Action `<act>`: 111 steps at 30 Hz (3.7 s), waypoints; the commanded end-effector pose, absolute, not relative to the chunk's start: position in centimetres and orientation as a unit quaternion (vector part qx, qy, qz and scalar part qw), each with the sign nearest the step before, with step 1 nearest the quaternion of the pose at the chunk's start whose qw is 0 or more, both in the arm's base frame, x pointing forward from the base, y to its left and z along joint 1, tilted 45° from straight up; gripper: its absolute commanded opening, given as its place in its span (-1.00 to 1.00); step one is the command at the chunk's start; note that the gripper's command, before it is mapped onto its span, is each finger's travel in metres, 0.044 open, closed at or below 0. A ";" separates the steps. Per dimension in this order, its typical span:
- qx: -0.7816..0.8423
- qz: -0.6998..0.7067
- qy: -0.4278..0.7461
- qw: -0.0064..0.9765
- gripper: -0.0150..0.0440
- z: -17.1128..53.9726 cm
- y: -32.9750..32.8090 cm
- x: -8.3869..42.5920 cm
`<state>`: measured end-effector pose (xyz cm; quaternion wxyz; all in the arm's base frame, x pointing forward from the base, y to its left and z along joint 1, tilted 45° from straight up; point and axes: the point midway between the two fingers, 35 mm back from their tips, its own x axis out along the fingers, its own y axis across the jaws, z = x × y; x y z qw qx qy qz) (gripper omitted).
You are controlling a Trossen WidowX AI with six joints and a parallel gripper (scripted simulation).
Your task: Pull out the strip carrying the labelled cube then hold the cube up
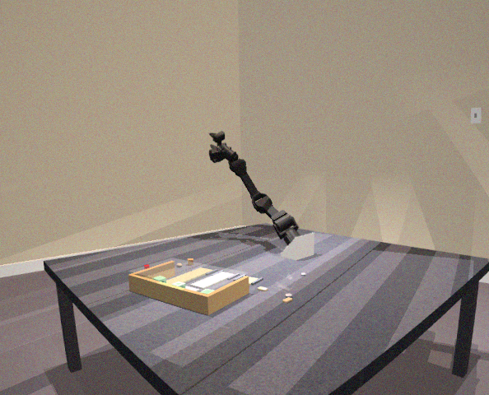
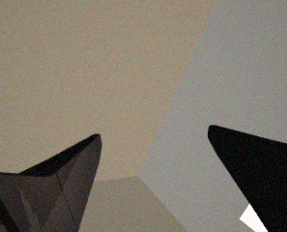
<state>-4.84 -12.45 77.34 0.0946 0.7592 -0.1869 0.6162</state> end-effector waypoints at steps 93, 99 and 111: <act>-0.407 -0.120 0.475 0.771 -0.29 11.2 9.4 38.8; -0.396 -0.143 0.578 0.699 -0.49 11.2 5.0 40.7; -0.368 -0.169 0.667 0.626 -0.49 11.6 0.5 41.3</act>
